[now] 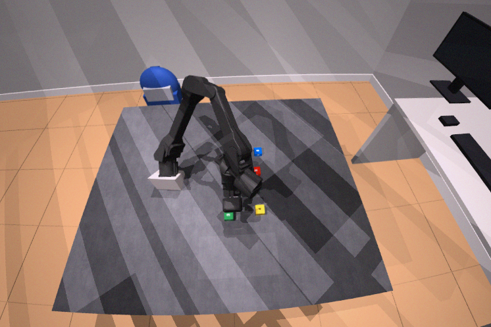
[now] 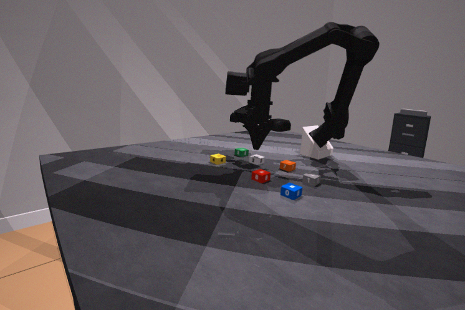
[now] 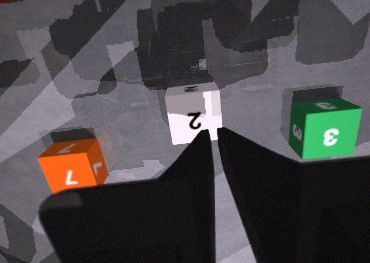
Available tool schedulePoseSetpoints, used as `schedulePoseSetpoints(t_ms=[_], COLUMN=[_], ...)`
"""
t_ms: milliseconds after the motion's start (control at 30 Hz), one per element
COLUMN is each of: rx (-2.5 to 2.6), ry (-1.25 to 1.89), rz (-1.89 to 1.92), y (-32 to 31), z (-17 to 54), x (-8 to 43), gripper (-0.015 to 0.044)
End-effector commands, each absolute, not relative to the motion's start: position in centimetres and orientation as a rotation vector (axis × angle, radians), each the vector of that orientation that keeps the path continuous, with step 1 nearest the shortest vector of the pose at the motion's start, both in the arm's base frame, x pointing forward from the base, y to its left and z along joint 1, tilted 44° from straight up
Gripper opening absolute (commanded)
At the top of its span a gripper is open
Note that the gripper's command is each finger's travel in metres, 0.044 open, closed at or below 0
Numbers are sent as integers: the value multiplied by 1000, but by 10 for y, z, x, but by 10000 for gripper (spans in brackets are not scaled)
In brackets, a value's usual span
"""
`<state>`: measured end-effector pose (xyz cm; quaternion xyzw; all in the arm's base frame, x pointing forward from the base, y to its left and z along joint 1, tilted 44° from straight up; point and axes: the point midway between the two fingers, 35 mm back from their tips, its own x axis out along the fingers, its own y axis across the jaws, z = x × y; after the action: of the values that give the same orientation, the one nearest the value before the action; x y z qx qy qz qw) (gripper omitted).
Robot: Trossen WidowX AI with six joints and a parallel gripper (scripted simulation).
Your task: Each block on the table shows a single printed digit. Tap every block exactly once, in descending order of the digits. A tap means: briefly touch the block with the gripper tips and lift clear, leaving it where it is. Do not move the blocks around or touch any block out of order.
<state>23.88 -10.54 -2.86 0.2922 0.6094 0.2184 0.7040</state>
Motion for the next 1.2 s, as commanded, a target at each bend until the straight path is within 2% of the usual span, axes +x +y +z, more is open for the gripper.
schedulePoseSetpoints(t_ms=[0, 500, 800, 1000, 1167], rx=[663, 664, 663, 662, 662], ry=[1357, 1357, 1358, 1361, 1361], rz=[487, 488, 486, 484, 484], y=[-99, -88, -111, -162, -163], z=[-34, -45, -21, 33, 35], x=[238, 240, 235, 223, 222], gripper=[20, 20, 20, 20, 20])
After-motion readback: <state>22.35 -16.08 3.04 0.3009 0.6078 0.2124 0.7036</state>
